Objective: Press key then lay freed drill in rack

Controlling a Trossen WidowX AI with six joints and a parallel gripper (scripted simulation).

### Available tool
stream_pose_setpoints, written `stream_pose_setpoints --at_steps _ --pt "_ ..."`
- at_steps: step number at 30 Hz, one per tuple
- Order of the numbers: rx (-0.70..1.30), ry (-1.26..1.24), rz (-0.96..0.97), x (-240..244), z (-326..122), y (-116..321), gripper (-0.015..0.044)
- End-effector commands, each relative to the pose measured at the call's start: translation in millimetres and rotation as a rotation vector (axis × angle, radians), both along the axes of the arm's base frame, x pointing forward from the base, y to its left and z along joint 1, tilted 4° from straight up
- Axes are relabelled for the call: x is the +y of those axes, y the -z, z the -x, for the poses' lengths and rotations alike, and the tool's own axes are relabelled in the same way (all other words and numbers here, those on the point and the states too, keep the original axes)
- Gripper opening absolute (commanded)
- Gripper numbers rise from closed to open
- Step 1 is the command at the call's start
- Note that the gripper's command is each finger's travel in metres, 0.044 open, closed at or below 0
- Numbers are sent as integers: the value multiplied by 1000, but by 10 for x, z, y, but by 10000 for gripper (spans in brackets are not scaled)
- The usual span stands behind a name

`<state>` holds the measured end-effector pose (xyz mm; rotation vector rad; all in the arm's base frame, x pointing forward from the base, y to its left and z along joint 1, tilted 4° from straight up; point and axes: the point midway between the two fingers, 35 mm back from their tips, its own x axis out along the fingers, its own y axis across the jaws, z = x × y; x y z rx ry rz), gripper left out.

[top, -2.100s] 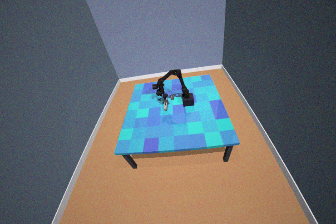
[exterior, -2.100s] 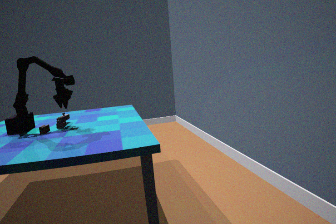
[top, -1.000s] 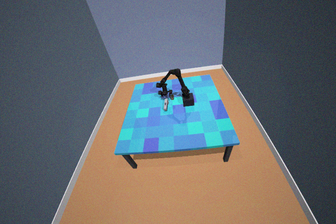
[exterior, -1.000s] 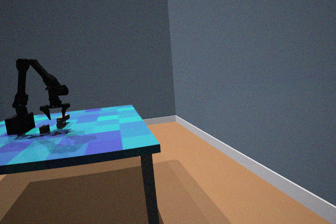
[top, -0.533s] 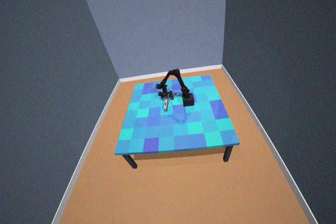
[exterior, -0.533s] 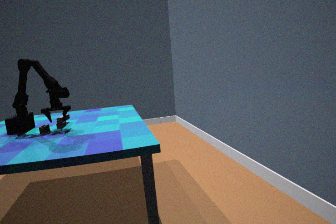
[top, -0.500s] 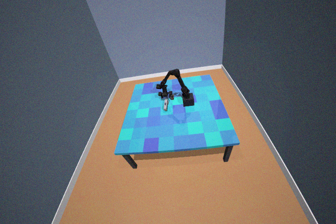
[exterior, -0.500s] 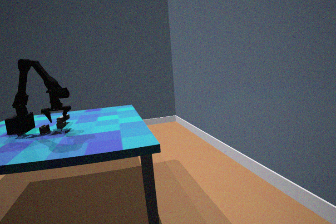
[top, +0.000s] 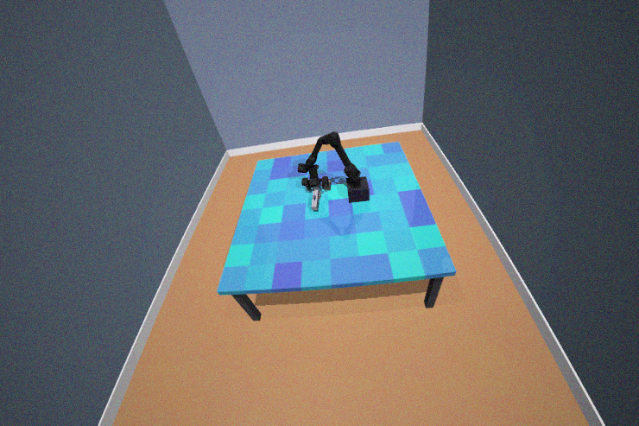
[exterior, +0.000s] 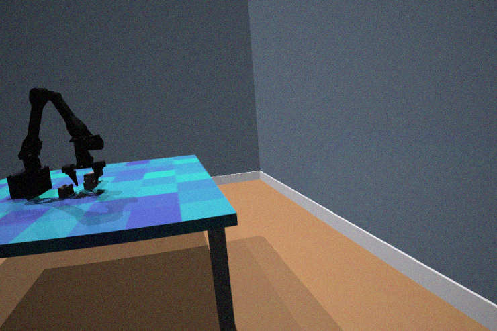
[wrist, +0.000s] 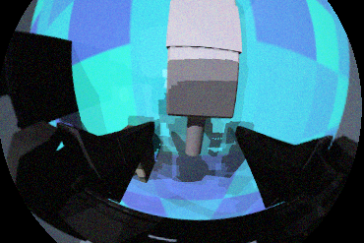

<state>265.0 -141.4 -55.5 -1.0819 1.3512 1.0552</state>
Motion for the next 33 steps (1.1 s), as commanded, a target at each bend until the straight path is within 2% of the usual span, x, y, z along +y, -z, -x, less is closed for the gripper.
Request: stream_pose_setpoints --at_steps 1,5,20,27,33 --pt "10 4 -1 24 33 79 440" --pt "10 4 -1 27 34 89 440" --pt "3 0 -2 18 11 56 46" --pt "3 0 -2 18 11 56 0" --pt "10 4 -1 -31 34 54 0"
